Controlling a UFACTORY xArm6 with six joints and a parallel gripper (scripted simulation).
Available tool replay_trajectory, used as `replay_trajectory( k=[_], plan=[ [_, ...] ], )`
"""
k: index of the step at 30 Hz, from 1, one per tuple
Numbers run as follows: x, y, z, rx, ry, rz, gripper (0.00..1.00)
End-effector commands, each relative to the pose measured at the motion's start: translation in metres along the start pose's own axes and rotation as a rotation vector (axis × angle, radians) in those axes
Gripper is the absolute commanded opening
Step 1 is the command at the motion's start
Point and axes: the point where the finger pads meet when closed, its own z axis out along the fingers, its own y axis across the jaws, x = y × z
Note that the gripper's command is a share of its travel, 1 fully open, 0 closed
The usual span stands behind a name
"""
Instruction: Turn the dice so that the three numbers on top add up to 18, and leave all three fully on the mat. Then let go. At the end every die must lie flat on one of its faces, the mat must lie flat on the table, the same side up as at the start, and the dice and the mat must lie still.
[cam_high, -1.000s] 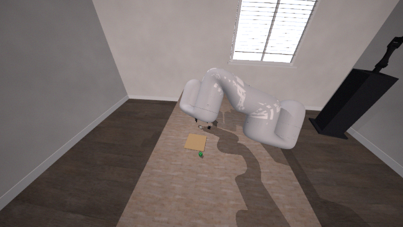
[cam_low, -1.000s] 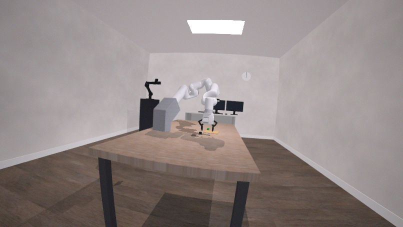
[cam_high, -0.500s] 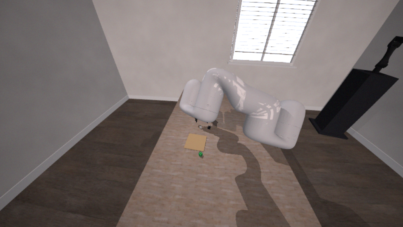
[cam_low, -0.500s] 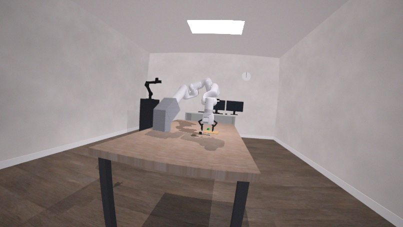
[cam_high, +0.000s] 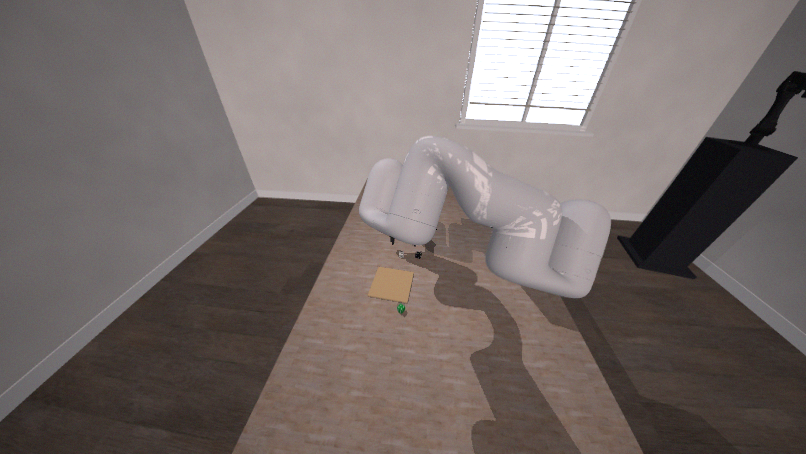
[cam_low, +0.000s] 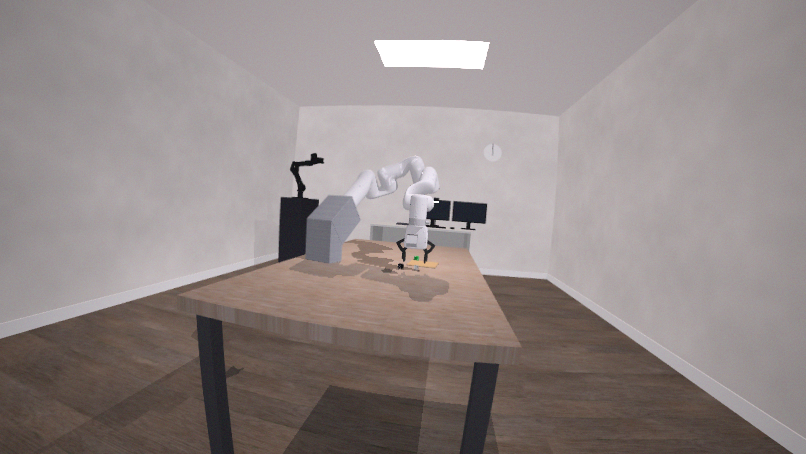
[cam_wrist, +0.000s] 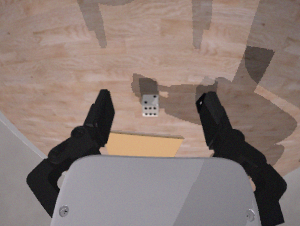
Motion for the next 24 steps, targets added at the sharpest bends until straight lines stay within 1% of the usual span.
replay_trajectory(
  k=[1,5,9,11,16,23,24],
  plan=[
    [-0.002,-0.001,-0.001,0.002,0.002,-0.001,1.00],
    [-0.012,0.000,-0.001,0.002,0.002,-0.001,1.00],
    [-0.031,0.002,-0.001,0.002,0.002,-0.001,1.00],
    [-0.031,0.002,-0.001,0.002,0.002,-0.001,1.00],
    [-0.068,0.005,-0.001,0.002,0.002,-0.001,1.00],
    [-0.131,0.010,-0.001,0.002,0.002,-0.001,1.00],
    [-0.131,0.010,-0.001,0.002,0.002,-0.001,1.00]
  ],
)
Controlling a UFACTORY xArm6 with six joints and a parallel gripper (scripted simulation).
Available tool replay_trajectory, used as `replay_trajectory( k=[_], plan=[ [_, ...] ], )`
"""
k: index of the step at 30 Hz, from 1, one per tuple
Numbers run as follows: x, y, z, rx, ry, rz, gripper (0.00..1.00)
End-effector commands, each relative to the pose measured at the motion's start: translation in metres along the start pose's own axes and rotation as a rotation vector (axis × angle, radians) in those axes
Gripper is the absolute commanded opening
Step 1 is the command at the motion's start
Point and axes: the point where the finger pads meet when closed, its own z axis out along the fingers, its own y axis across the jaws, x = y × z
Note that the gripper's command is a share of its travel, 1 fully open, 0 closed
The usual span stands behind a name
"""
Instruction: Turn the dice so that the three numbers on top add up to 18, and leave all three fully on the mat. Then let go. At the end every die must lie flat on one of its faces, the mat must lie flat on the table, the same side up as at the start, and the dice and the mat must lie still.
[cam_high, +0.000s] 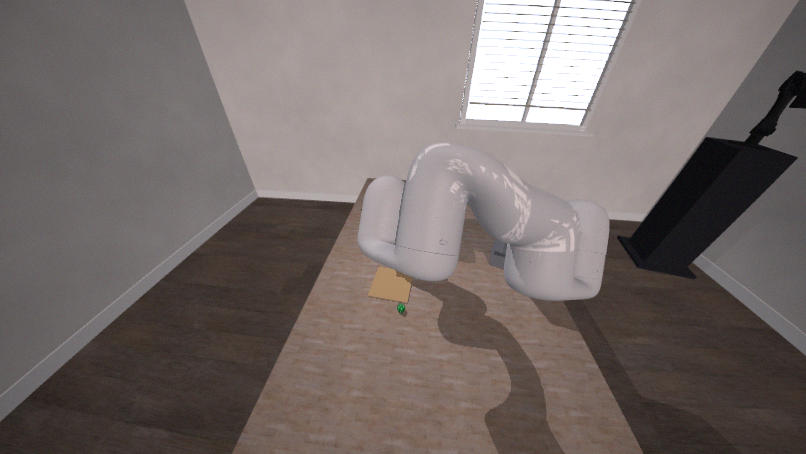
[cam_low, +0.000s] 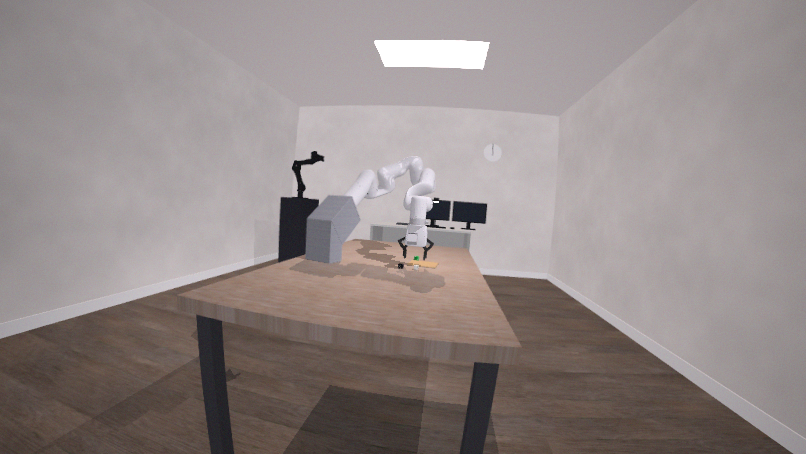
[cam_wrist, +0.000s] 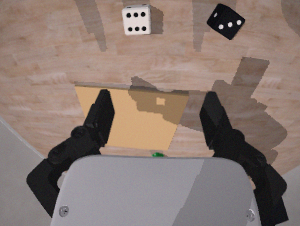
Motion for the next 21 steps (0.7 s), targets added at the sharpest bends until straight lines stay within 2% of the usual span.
replay_trajectory(
  k=[1,2,4,14,19,21],
  plan=[
    [-0.042,0.002,-0.003,0.007,0.010,0.000,1.00],
    [-0.052,0.003,-0.003,0.007,0.010,0.000,1.00],
    [-0.052,0.003,-0.003,0.007,0.010,0.000,1.00],
    [-0.127,0.010,-0.002,0.007,0.010,0.000,1.00],
    [-0.147,0.011,-0.002,0.007,0.010,0.000,1.00],
    [-0.147,0.011,-0.002,0.007,0.010,0.000,1.00]
  ],
)
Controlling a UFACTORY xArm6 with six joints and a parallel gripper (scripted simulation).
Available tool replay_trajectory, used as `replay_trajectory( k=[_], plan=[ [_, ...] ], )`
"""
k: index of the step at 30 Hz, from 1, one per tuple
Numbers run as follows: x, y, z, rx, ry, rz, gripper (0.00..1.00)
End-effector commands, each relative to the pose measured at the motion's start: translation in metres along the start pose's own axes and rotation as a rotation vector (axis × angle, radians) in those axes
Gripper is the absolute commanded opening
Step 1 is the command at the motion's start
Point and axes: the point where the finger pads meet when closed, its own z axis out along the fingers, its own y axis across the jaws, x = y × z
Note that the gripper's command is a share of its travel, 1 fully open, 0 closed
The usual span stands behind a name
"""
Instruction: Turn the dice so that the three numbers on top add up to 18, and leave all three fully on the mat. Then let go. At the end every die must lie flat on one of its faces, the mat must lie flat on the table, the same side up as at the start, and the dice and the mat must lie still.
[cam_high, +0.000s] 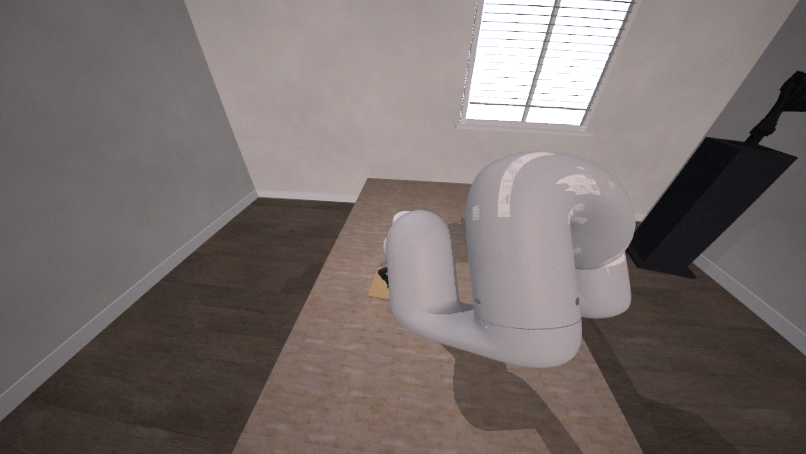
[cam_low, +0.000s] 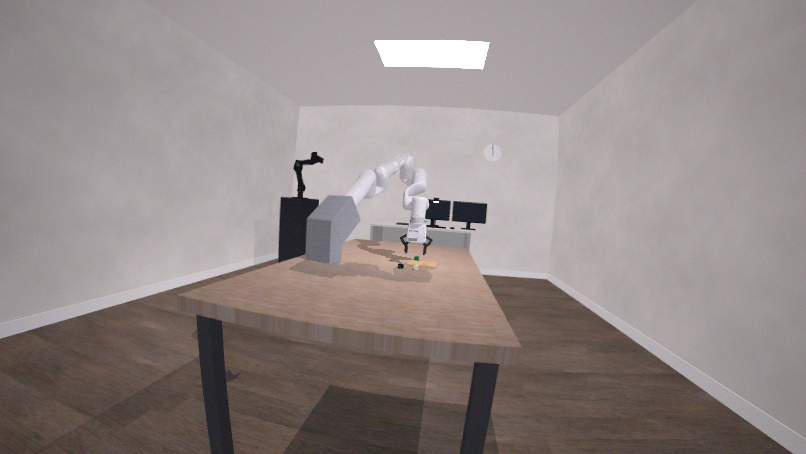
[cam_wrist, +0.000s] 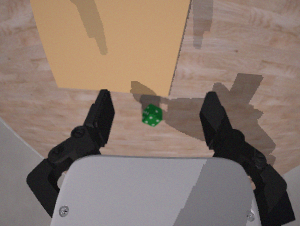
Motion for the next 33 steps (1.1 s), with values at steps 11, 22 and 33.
replay_trajectory(
  k=[11,22,33],
  plan=[
    [-0.0178,0.0008,-0.0018,0.002,0.008,0.002,1.00],
    [-0.0178,0.0008,-0.0018,0.002,0.008,0.002,1.00],
    [-0.0178,0.0008,-0.0018,0.002,0.008,0.002,1.00]
  ],
)
